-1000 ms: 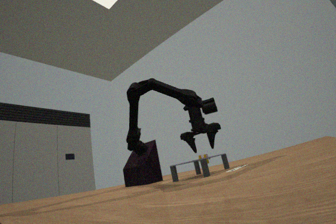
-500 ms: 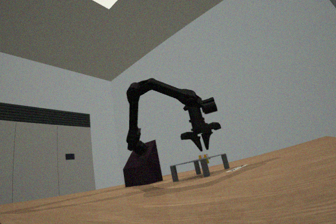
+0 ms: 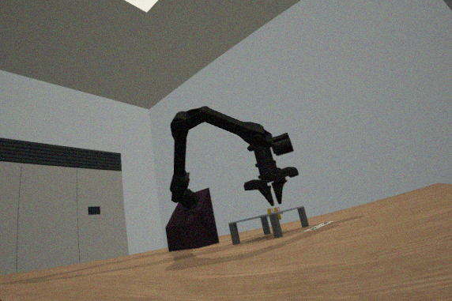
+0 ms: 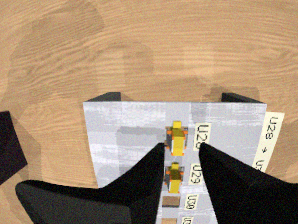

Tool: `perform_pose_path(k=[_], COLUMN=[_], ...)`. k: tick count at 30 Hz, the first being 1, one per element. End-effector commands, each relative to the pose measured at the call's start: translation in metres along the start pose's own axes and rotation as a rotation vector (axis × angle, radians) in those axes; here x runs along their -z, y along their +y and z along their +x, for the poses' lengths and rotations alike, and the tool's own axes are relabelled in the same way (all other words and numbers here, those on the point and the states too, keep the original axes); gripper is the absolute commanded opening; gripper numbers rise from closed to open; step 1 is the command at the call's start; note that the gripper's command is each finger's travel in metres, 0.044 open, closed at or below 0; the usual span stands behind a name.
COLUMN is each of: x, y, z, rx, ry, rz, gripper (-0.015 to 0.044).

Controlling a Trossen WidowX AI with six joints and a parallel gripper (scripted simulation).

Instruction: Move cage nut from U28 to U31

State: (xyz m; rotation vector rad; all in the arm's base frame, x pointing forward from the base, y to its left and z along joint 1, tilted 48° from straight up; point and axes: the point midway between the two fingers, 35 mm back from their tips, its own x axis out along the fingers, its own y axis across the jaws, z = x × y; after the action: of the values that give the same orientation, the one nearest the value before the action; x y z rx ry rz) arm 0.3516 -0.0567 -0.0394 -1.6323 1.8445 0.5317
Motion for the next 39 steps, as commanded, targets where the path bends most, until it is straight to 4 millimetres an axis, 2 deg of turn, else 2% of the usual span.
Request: perform_pose_path(k=[1, 12, 39], x=[0.0011, 0.0013, 0.0018], y=[0.0013, 0.0015, 0.0012], z=[0.0077, 0.0161, 0.0165], rx=[-0.004, -0.004, -0.004], ry=[0.005, 0.006, 0.006], rz=[-0.006, -0.006, -0.006], gripper=[0.0120, 0.0120, 0.0120])
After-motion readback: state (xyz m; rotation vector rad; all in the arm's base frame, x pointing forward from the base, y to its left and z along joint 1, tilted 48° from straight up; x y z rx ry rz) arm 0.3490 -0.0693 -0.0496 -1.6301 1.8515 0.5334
